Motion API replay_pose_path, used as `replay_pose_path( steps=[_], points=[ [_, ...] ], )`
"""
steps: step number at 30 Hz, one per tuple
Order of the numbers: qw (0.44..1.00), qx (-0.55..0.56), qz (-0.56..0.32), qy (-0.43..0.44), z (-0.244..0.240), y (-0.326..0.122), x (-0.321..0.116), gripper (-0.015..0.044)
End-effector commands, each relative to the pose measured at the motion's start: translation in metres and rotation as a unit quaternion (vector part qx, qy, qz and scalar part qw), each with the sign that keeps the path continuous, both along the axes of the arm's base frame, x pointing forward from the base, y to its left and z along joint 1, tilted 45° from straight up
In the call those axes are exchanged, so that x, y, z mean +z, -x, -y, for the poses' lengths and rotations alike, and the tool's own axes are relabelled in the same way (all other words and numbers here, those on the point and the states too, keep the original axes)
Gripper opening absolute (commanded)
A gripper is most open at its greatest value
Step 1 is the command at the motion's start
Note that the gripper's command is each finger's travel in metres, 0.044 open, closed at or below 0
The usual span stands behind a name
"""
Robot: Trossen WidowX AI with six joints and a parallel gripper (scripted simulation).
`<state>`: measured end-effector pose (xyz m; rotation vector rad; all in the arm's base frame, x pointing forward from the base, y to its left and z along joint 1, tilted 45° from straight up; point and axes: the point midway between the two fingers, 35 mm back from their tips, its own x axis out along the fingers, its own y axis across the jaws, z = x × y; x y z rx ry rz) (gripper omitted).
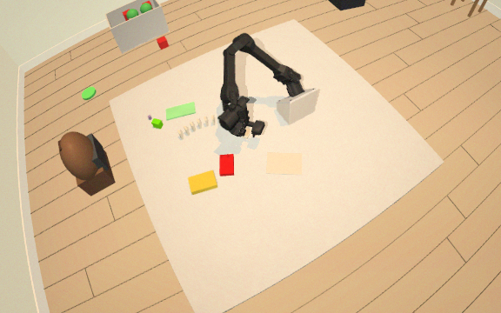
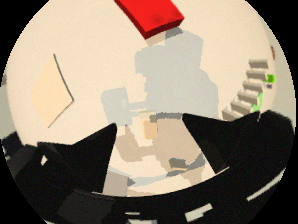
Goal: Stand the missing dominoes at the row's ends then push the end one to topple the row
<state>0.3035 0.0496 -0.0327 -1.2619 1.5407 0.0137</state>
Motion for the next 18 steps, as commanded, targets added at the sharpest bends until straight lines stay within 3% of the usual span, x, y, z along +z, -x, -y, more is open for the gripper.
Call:
replay_pose_path(
  steps=[1,18],
  points=[
    [1.000,0.005,-0.002,0.004,0.008,0.000,-0.010,0.0440],
    [1.000,0.005,-0.002,0.004,0.019,-0.002,-0.020,0.0440]
  ],
)
